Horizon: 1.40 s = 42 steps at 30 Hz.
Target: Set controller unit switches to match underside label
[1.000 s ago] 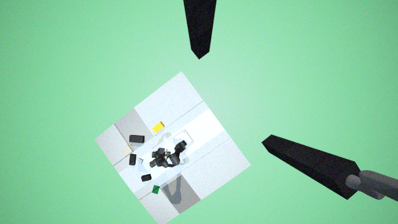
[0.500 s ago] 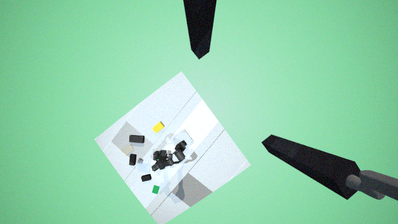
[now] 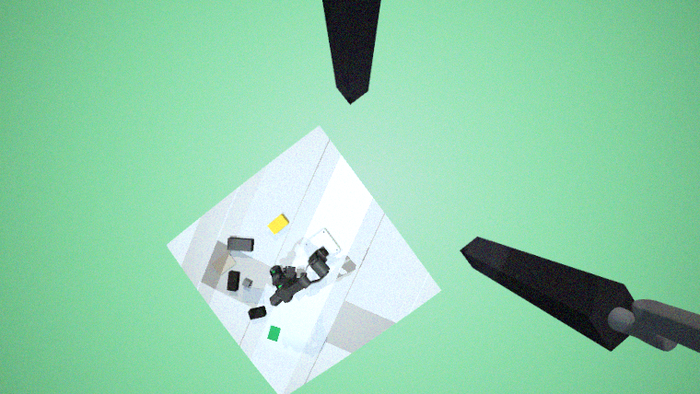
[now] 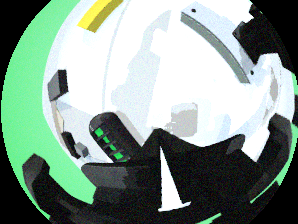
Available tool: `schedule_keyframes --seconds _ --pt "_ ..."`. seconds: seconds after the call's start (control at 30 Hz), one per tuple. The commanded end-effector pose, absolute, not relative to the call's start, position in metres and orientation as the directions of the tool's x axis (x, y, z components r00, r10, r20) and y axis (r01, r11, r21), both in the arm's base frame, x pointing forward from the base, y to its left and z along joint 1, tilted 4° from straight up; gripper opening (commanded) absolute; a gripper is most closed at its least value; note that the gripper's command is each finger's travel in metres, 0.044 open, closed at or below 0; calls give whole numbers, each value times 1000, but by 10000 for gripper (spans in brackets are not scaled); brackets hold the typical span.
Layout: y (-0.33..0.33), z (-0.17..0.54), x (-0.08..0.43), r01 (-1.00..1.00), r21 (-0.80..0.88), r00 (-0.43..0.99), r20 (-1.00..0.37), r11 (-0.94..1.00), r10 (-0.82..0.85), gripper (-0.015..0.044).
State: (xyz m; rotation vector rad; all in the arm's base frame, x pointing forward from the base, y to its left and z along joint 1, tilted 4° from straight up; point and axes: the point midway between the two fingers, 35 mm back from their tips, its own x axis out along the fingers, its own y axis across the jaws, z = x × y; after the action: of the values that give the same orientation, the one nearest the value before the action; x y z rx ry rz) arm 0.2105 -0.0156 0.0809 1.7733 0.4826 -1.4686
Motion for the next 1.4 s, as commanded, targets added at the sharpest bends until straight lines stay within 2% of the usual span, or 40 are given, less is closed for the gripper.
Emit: schedule_keyframes --seconds 0.0,0.6,1.37 --pt "-10 94 231 752 278 238 -960 -598 -147 0" --pt "-3 120 314 900 53 36 -998 -432 -47 0" --pt "-6 100 388 954 -181 -169 -983 -241 72 0"
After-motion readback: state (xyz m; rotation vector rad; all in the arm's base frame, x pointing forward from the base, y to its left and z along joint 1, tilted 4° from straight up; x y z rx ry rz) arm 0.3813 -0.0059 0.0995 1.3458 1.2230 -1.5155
